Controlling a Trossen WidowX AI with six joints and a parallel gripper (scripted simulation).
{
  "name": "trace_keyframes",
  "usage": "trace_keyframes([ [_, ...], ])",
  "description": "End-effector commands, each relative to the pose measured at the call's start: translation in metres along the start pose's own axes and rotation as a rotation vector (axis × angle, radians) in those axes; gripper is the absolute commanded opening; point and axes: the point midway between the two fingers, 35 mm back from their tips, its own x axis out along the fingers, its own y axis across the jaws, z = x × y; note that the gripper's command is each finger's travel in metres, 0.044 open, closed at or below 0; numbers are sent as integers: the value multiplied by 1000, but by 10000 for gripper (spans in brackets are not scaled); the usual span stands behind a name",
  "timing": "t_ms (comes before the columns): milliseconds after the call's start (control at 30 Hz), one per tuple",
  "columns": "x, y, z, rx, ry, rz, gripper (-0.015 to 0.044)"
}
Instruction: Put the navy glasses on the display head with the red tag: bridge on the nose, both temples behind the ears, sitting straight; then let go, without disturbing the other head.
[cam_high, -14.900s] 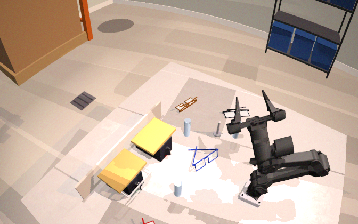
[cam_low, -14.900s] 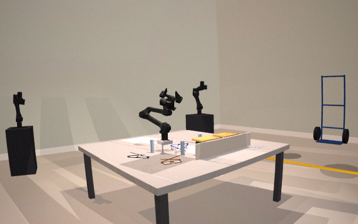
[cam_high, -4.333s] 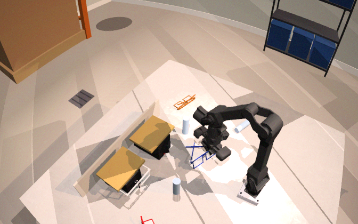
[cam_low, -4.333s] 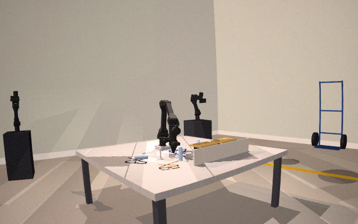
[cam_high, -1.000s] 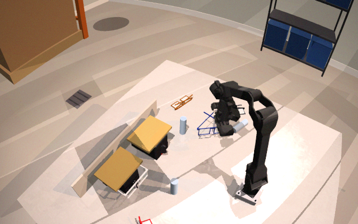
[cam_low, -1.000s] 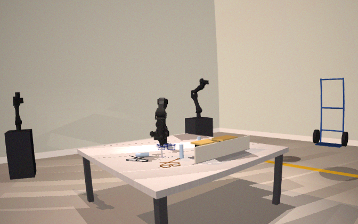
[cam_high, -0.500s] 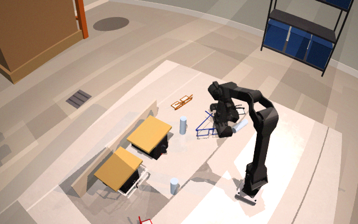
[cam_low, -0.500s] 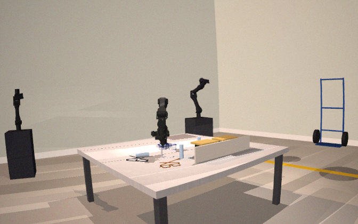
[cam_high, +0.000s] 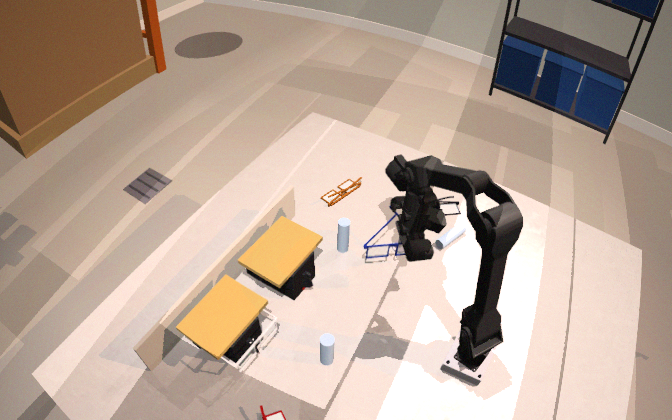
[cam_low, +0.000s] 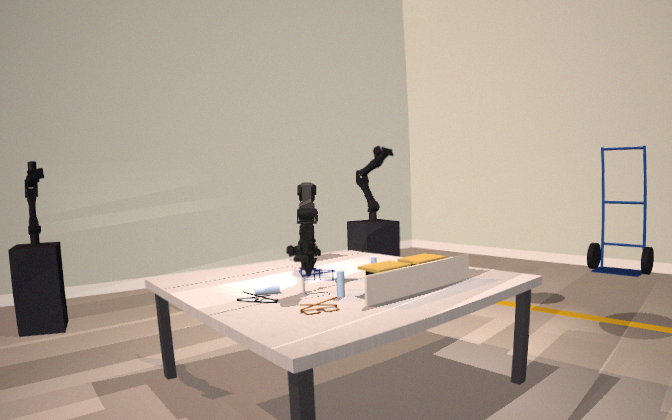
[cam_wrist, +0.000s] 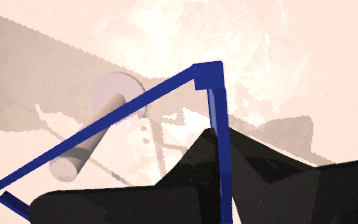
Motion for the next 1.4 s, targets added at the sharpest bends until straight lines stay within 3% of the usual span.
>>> trace_keyframes([
  [0, 1, -3, -4, -2, -2, -3, 0],
  [1367, 1, -10, -25, -2, 0, -4, 0],
])
